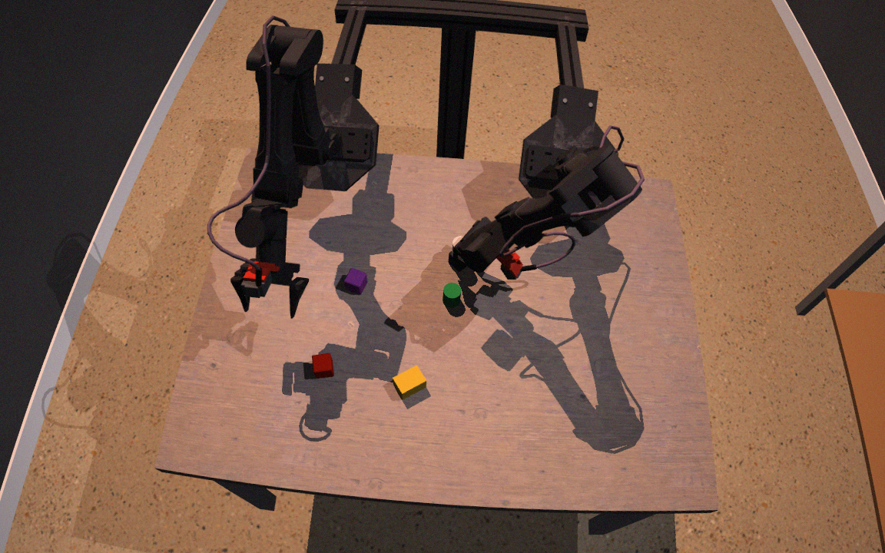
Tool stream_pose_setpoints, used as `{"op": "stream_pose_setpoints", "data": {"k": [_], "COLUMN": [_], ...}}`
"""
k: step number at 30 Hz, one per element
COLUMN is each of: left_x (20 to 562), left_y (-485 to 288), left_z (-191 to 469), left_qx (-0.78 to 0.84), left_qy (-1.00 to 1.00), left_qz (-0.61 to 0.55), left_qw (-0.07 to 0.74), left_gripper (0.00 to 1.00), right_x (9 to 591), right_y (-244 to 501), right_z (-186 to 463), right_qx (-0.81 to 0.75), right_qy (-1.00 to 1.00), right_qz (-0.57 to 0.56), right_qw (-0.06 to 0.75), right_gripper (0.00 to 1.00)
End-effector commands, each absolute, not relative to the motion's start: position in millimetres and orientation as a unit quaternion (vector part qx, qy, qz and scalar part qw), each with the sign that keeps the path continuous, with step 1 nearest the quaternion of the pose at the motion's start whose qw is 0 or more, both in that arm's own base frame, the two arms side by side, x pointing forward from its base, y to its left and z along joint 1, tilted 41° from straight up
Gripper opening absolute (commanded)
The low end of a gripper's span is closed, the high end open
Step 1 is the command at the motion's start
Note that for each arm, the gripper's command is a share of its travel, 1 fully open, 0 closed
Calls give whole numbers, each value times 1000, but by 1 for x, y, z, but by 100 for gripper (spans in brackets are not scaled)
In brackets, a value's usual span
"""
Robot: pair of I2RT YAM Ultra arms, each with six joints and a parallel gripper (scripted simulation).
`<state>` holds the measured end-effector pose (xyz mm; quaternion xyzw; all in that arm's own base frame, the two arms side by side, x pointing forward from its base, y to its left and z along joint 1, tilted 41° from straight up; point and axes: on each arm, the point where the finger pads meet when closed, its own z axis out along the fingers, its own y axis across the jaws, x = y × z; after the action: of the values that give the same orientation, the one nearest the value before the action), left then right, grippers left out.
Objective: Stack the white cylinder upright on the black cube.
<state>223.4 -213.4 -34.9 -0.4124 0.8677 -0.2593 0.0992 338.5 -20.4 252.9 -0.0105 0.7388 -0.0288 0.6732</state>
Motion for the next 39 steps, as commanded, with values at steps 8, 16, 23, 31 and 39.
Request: {"op": "stream_pose_setpoints", "data": {"k": [8, 16, 23, 31, 39], "left_x": [217, 208, 193, 198, 196], "left_y": [-208, -202, -190, -184, -178], "left_z": [-23, -5, 19, 31, 28], "left_qx": [-410, -412, -410, -399, -247], "left_qy": [872, 871, 866, 873, 928], "left_qz": [-252, -250, -266, -255, -184], "left_qw": [91, 97, 103, 114, 207], "left_gripper": [62, 100, 100, 100, 100], "right_x": [339, 339, 339, 339, 339], "right_y": [-21, -21, -21, -21, -21], "right_z": [270, 270, 270, 270, 270], "right_qx": [-12, -12, -12, -12, -12], "right_qy": [725, 725, 725, 725, 725], "right_qz": [-28, -28, -28, -28, -28], "right_qw": [688, 688, 688, 688, 688], "right_gripper": [100, 100, 100, 100, 100]}}
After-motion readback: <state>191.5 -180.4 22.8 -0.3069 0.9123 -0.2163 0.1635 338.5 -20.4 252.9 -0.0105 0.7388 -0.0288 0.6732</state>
